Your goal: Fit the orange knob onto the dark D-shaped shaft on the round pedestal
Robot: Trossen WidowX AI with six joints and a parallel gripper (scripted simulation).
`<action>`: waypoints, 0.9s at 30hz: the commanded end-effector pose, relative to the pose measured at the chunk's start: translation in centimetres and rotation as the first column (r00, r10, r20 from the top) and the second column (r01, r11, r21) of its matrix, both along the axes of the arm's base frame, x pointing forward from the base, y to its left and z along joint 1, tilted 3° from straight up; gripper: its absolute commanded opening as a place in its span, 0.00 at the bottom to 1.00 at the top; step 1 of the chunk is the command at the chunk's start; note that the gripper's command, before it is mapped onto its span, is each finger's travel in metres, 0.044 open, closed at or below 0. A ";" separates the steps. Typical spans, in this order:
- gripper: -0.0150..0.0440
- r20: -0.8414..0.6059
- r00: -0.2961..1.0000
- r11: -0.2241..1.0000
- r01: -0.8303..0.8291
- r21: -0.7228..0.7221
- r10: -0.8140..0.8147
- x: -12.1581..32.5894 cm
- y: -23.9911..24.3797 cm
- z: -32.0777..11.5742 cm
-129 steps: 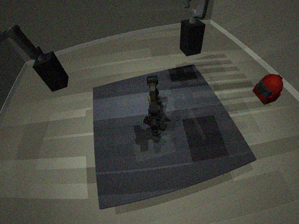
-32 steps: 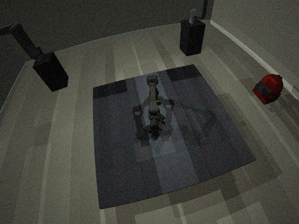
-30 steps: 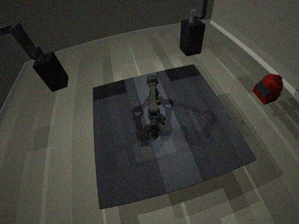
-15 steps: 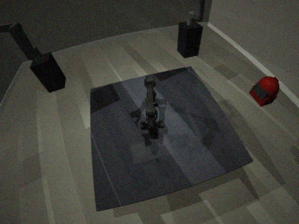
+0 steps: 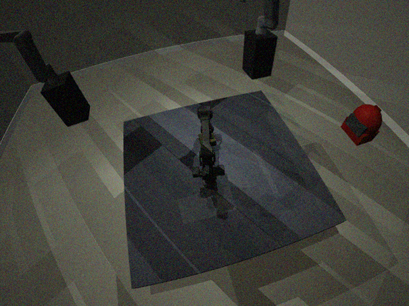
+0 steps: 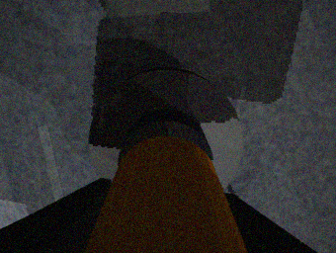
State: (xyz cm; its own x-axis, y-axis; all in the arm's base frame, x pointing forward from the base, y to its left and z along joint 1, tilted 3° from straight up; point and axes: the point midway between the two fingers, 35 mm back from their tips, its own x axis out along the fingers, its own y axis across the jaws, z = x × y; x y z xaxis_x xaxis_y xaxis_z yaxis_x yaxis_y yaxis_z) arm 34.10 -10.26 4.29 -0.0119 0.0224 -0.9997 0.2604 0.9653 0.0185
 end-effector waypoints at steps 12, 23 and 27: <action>0.25 0.001 1.000 1.000 0.000 -0.004 0.000 -0.1 0.1 -1.3; 0.25 0.002 1.000 1.000 -0.002 -0.004 0.002 0.0 0.1 -1.4; 0.43 0.002 1.000 1.000 -0.002 -0.004 0.002 0.0 0.1 -1.4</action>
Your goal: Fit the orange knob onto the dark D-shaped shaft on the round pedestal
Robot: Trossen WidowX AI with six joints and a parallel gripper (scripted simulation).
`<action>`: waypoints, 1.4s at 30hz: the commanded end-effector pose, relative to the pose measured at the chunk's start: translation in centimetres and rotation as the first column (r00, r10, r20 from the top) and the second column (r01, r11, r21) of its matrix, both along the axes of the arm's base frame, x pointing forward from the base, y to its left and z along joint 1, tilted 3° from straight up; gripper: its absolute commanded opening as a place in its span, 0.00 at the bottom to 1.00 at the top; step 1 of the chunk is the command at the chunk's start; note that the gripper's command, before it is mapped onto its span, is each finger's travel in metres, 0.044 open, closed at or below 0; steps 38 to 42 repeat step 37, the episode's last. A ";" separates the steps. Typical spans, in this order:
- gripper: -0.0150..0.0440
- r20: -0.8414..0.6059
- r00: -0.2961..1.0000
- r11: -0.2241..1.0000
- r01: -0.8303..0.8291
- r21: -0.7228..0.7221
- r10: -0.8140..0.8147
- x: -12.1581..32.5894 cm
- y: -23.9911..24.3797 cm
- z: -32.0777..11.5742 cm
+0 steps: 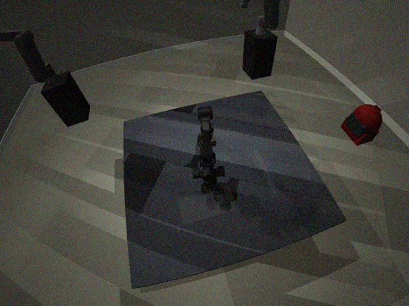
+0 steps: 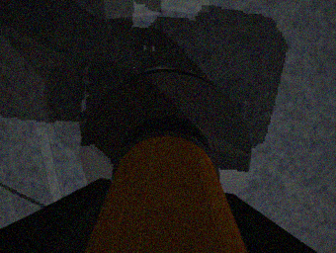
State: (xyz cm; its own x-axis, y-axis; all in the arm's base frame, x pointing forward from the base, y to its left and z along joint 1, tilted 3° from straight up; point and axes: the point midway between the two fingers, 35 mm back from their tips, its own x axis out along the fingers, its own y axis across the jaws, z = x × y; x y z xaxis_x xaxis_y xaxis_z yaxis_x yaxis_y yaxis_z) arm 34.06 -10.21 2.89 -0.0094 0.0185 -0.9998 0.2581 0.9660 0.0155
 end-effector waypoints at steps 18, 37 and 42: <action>1.00 0.000 1.000 1.000 0.000 0.000 0.000 0.0 0.0 0.0; 1.00 0.001 1.000 1.000 0.000 -0.001 0.000 0.6 -0.3 9.6; 1.00 0.001 1.000 1.000 0.000 -0.001 0.000 0.6 -0.3 9.6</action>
